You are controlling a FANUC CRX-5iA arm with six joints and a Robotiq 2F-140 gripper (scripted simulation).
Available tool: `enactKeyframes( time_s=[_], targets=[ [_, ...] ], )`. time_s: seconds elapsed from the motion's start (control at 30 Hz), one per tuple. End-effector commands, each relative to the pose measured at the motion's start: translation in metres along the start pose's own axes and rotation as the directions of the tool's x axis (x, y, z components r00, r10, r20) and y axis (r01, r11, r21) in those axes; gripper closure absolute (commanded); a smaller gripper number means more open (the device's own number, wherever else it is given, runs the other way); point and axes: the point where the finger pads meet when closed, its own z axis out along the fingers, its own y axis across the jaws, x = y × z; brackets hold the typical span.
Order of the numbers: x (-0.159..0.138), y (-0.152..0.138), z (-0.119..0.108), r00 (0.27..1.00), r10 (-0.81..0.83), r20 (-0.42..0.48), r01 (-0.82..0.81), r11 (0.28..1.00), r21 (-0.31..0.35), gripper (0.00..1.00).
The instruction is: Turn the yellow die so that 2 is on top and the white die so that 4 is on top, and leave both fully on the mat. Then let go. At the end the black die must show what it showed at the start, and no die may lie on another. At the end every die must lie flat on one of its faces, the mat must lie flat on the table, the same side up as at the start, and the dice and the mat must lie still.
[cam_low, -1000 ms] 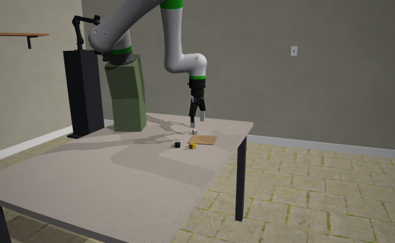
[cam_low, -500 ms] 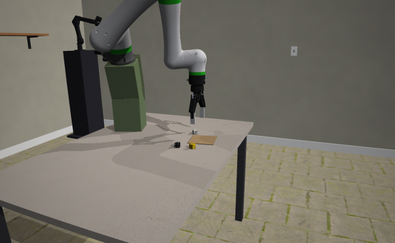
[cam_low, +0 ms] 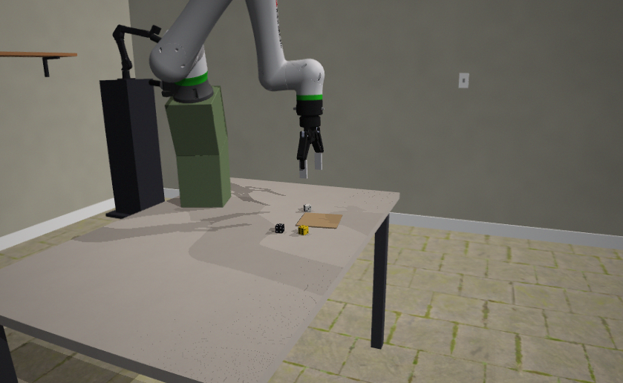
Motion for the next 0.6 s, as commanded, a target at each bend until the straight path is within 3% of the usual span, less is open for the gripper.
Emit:
enactKeyframes(
  time_s=[0.0,0.3,0.4,0.47,0.5,0.57],
  targets=[
    [0.002,0.000,-0.003,1.000,-0.001,0.012,0.001,1.000,-0.004,0.00],
    [0.006,0.007,-0.003,1.000,0.009,0.013,-0.009,1.000,-0.004,0.00],
    [0.035,0.072,0.000,0.995,0.097,0.016,-0.097,0.995,-0.001,0.00],
    [0.035,0.072,0.000,0.995,0.097,0.016,-0.097,0.995,-0.001,0.00],
    [0.044,0.102,0.001,0.990,0.139,0.016,-0.139,0.990,-0.001,0.00],
    [0.044,0.102,0.001,0.990,0.139,0.016,-0.139,0.990,-0.001,0.00]
  ],
)
